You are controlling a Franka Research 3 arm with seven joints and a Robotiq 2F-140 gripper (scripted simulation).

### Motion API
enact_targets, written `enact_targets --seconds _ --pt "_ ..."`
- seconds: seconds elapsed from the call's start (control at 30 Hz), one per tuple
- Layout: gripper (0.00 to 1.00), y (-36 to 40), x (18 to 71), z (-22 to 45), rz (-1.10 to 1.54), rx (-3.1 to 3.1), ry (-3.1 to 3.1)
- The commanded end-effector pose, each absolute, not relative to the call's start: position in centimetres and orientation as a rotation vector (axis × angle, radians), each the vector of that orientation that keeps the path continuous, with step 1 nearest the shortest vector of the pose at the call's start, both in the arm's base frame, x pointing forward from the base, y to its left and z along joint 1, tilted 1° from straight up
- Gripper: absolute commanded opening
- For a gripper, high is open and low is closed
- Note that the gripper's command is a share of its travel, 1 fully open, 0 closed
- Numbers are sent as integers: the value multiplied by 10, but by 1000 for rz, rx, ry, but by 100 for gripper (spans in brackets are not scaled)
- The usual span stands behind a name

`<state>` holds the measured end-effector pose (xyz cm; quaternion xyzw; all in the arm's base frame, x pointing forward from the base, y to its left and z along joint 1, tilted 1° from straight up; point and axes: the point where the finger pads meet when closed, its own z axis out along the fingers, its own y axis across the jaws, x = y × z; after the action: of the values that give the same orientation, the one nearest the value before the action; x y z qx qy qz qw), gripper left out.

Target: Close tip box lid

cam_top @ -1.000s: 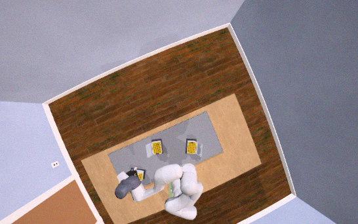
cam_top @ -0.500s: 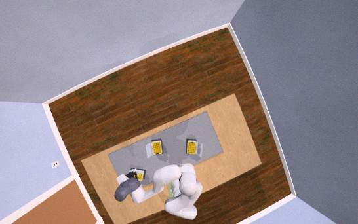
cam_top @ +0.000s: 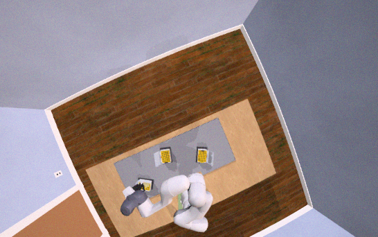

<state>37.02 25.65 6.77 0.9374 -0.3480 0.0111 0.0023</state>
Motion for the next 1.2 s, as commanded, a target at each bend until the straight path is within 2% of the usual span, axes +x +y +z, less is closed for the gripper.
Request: enact_targets --seconds 0.0,1.17 --pt "0 260 365 69 30 2930 -1121" --pt "0 288 335 74 30 2930 -1121"
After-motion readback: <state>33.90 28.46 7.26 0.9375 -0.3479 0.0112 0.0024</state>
